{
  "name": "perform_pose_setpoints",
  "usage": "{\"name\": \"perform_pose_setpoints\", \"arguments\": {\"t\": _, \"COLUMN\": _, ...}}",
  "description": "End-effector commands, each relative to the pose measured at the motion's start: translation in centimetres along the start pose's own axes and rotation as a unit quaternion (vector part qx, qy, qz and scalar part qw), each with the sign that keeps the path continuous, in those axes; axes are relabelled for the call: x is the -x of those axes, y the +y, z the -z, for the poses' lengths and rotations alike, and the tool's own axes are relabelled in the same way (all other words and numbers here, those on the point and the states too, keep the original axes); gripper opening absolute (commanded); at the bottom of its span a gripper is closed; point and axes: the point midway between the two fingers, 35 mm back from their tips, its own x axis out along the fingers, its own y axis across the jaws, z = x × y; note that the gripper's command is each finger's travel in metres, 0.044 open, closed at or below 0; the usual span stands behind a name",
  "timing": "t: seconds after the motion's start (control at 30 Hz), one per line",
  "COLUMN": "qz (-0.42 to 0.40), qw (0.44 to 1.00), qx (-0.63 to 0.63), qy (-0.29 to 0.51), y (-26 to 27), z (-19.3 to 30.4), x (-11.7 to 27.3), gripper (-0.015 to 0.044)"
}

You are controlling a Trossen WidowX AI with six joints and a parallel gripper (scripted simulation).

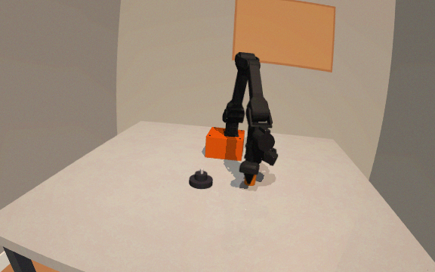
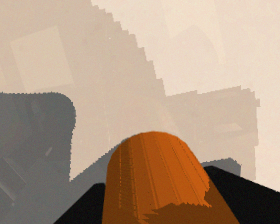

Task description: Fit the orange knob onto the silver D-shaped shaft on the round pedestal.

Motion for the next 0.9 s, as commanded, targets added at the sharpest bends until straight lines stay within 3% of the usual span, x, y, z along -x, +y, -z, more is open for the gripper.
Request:
{"name": "perform_pose_setpoints", "arguments": {"t": 0.0, "qz": 0.006, "qw": 1.0, "qx": 0.0, "qy": -0.004, "y": -0.5, "z": -0.3, "x": 1.2, "gripper": 0.0}}
{"name": "perform_pose_setpoints", "arguments": {"t": 0.87, "qz": 0.007, "qw": 1.0, "qx": 0.0, "qy": -0.004, "y": -1.1, "z": -0.5, "x": 9.1, "gripper": 0.0}}
